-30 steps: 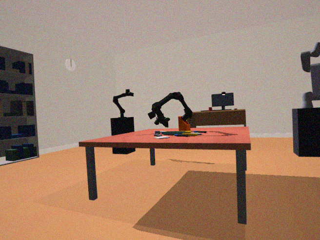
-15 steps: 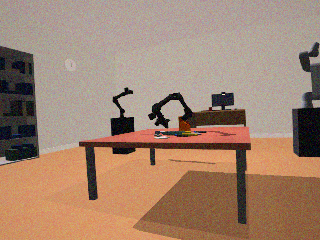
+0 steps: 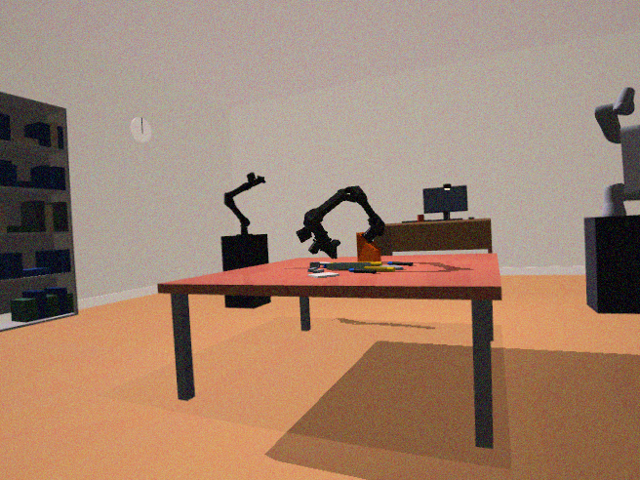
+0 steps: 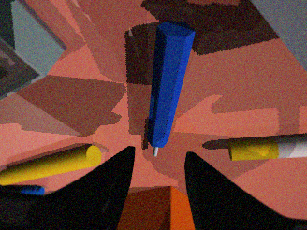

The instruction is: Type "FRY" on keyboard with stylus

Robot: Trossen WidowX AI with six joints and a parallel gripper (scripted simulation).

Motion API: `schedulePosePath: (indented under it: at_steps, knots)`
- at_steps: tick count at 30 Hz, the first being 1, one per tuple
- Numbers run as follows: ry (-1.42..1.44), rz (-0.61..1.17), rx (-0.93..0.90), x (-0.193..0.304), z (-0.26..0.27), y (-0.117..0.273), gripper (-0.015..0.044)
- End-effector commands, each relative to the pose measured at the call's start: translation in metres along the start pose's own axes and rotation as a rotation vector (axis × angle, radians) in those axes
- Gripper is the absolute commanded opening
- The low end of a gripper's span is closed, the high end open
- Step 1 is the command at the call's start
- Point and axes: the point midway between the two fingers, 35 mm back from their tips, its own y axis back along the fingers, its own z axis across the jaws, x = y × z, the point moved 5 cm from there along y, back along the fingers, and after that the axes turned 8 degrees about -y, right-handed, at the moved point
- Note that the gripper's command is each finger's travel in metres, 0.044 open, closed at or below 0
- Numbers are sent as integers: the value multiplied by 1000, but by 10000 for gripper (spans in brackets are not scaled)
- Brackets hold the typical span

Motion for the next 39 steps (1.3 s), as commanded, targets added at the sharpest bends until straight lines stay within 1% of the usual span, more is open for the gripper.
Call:
schedulePosePath:
  at_steps: [1,39]
  knots:
    - [-6,4,-4,-1,0,-4,150]
    - [-5,5,-5,-14,2,-27,150]
